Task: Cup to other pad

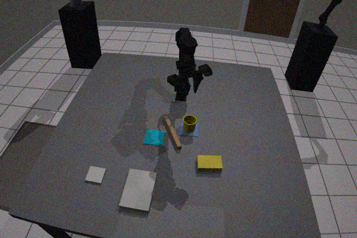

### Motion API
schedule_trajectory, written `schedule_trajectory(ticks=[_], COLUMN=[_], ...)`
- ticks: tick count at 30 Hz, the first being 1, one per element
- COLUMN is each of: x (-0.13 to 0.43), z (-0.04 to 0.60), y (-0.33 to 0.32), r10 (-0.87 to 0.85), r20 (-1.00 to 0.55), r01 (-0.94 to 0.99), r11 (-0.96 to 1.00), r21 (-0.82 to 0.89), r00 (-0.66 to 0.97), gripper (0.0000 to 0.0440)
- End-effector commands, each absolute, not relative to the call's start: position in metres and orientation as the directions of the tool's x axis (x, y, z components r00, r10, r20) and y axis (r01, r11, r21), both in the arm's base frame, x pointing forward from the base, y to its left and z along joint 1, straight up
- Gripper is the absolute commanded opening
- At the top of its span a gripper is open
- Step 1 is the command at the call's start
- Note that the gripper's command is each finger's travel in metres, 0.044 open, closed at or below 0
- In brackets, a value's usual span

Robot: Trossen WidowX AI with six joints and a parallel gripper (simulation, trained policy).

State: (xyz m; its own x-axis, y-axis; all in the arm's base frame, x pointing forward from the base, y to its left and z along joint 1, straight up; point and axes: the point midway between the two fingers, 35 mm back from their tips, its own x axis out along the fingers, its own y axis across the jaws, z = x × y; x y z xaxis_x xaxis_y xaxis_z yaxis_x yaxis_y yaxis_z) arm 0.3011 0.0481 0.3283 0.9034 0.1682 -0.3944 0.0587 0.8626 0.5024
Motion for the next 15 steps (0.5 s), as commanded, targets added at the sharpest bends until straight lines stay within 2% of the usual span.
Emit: schedule_trajectory(ticks=[1,15], x=[0.302,0.297], z=[0.327,0.319], y=[0.054,0.07], r10=[0.186,0.219], r20=[-0.445,-0.598], r01=[0.103,0.286], r11=[0.83,0.721], r21=[0.548,0.631], r00=[0.876,0.771], gripper=[0.0161,0.017])
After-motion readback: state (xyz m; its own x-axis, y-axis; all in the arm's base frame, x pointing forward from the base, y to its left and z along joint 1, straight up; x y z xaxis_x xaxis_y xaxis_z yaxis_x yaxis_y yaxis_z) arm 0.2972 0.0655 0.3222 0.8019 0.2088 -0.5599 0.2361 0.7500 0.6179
